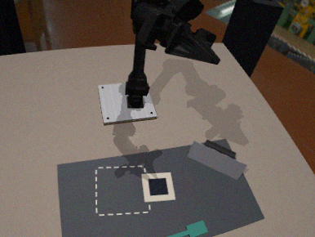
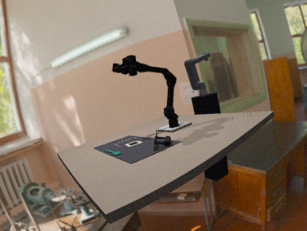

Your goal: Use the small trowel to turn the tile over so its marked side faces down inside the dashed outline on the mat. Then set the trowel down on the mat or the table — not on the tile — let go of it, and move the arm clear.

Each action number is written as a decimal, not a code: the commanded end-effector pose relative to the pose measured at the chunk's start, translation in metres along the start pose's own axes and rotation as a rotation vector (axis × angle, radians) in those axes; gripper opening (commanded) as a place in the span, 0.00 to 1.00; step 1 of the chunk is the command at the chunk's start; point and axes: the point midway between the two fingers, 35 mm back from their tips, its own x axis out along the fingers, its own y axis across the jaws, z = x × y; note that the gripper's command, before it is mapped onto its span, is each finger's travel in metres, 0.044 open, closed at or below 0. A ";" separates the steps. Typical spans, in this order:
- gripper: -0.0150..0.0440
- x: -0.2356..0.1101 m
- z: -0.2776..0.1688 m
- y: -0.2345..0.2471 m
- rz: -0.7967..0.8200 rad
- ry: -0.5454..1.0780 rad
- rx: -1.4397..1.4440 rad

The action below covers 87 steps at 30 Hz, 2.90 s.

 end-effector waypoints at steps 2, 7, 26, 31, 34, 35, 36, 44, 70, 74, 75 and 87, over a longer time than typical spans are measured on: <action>0.42 0.010 -0.015 0.008 0.021 0.049 0.159; 0.42 0.019 -0.029 0.017 0.038 0.100 0.323; 0.42 0.047 -0.080 0.063 0.045 0.342 0.929; 0.42 0.052 -0.093 0.078 0.027 0.417 1.079; 0.42 0.054 -0.101 0.087 0.011 0.465 1.169; 0.42 0.055 -0.104 0.090 0.004 0.481 1.199; 0.42 0.056 -0.106 0.094 -0.003 0.497 1.229; 0.42 0.060 -0.127 0.119 -0.076 0.632 1.458; 0.42 0.047 -0.190 0.213 -0.606 1.064 2.051; 0.42 0.042 -0.198 0.227 -0.734 1.114 2.113; 0.42 0.040 -0.200 0.230 -0.768 1.125 2.128; 0.42 0.017 -0.222 0.267 -1.234 1.196 2.243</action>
